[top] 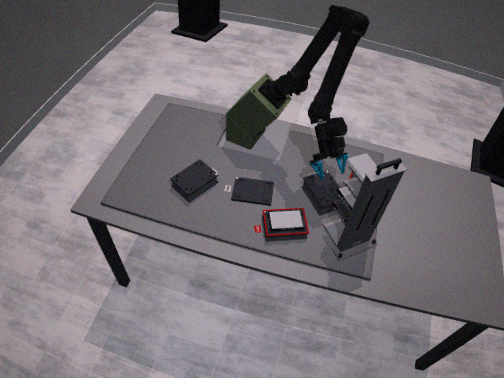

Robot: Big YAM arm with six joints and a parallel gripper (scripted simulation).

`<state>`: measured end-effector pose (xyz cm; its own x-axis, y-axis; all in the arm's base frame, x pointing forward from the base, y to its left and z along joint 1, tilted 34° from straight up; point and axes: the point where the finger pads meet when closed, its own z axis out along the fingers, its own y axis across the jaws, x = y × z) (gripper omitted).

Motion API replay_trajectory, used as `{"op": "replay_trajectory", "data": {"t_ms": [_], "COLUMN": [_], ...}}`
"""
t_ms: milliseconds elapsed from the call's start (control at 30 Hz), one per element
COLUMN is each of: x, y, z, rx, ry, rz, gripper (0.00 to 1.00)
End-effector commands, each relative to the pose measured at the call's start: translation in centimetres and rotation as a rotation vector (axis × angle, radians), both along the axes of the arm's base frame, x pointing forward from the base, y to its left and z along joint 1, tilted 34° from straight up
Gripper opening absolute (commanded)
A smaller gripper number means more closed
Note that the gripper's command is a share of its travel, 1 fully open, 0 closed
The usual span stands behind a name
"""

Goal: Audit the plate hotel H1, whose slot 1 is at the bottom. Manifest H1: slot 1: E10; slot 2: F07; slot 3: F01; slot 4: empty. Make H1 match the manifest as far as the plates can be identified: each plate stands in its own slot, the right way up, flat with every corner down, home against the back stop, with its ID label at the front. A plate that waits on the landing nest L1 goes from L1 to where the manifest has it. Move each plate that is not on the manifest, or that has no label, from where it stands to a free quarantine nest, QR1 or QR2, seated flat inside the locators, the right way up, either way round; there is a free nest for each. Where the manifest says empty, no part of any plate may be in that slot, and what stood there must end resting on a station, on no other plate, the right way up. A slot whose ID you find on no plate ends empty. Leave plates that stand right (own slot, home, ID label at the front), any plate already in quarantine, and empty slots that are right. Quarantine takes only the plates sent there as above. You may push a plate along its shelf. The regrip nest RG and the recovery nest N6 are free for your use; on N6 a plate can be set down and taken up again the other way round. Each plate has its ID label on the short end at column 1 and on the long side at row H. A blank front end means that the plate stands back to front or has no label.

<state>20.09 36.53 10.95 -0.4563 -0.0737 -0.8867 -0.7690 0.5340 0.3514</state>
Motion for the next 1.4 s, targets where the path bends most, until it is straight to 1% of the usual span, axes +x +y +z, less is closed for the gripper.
{"op": "replay_trajectory", "data": {"t_ms": [0, 67, 567, 633, 667, 733, 867, 933, 1000, 1200, 1367], "x": [0.4, 0.4, 0.1, 0.1, 0.3, 0.0, 0.2, 1.1, 1.3, 1.5, 2.2], "y": [1.1, 1.1, 2.2, 2.2, 2.2, 2.5, 2.7, 2.6, 2.8, 3.3, 3.8], "z": [0.9, 0.9, -1.6, -1.6, -1.7, -2.0, -2.6, -2.5, -1.8, -1.7, -1.6], "rx": [0.046, 0.046, 0.039, 0.039, 0.039, 0.039, 0.039, 0.039, 0.041, 0.036, 0.028], "ry": [-0.009, -0.009, -0.005, -0.005, -0.004, -0.004, -0.004, -0.004, -0.004, -0.005, -0.009], "rz": [-0.005, -0.005, -0.003, -0.003, -0.010, -0.001, -0.008, -0.024, -0.021, -0.016, -0.017], "gripper": [1.00, 1.00, 1.00, 1.00, 1.00, 1.00, 1.00, 1.00, 1.00, 1.00, 1.00]}}
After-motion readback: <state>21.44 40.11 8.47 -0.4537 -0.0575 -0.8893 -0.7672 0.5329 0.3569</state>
